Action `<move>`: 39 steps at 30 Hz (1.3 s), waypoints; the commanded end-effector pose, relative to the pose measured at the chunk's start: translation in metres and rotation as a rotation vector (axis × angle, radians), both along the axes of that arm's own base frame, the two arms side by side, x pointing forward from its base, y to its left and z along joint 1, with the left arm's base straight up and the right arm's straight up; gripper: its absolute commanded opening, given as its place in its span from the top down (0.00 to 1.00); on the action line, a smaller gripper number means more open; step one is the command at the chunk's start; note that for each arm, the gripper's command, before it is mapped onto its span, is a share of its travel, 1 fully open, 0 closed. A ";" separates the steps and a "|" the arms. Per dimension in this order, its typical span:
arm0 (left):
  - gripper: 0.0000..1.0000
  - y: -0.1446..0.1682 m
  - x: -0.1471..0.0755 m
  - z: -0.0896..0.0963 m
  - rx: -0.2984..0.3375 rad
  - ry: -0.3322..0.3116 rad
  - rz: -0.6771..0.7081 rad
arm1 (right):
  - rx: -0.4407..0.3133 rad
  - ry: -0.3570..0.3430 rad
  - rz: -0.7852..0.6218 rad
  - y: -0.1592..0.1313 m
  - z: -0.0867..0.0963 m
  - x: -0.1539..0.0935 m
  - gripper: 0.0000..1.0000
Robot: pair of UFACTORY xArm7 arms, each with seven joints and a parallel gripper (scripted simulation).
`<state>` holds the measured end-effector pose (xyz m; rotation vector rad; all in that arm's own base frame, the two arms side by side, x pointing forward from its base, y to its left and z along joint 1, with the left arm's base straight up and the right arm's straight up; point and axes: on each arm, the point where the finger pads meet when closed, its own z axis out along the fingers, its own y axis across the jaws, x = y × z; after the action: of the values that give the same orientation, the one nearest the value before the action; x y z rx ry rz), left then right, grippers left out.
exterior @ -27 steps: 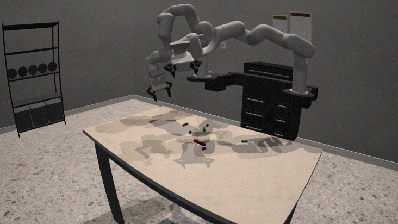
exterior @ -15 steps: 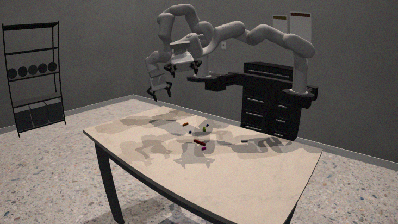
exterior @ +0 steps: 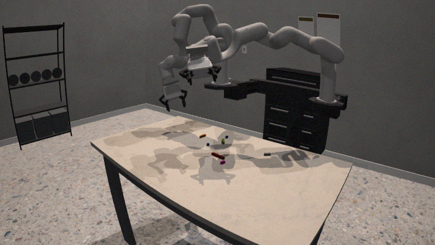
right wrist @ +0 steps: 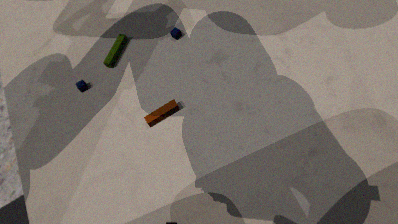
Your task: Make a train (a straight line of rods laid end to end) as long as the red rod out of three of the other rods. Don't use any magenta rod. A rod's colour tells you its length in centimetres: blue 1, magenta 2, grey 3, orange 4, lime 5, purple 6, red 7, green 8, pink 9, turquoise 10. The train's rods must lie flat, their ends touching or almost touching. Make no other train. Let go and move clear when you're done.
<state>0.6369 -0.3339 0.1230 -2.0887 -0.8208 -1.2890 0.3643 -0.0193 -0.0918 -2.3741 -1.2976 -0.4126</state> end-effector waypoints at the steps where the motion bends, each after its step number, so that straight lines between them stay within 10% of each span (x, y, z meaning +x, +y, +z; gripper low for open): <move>1: 0.00 0.015 0.008 0.006 -0.004 0.015 0.021 | -0.052 -0.014 -0.139 0.014 0.001 0.034 0.00; 24: 0.00 0.252 0.047 0.030 -0.092 0.342 0.317 | -0.124 0.000 -0.618 0.078 0.009 0.090 0.00; 39: 0.00 0.473 -0.002 0.055 -0.277 0.557 0.499 | -0.134 0.074 -0.960 0.139 0.013 0.081 0.00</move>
<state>0.6517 0.0858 0.1675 -2.0726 -1.1533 -0.3965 0.4479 0.1050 -0.0807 -2.9344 -0.1888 -0.4753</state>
